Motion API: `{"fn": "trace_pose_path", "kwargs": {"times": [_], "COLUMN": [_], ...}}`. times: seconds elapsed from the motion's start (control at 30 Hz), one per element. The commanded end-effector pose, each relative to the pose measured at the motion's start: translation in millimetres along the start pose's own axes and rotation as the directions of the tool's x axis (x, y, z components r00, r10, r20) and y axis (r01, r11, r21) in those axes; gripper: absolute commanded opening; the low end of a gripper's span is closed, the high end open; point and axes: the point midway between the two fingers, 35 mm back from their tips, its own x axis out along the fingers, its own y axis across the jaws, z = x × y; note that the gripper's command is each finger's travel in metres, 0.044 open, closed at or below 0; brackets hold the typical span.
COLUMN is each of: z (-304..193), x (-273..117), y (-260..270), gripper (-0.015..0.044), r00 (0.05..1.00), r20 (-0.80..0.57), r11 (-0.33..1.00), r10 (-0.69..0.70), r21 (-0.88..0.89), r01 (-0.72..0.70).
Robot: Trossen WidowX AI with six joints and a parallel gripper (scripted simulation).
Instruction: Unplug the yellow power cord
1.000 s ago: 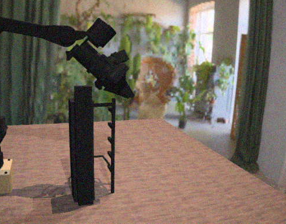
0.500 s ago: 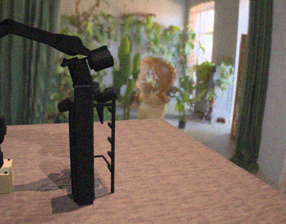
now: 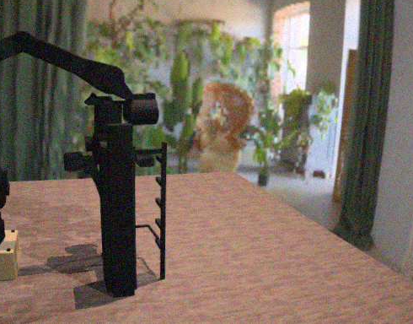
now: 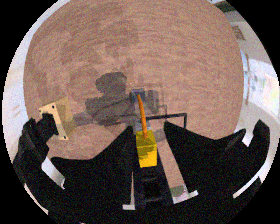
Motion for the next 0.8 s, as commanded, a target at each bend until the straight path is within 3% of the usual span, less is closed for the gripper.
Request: {"fn": "trace_pose_path", "kwargs": {"times": [0.0, 0.77], "z": [-1.9, -38.1], "x": [1.2, 1.2], "y": [0.8, 2.7], "gripper": [0.016, 0.016], "r00": [1.0, 1.0], "r20": [0.003, -0.001], "r11": [1.0, 1.0], "r10": [0.009, 0.009], "r21": [-0.005, -0.006], "r01": [-0.009, -0.009]}}
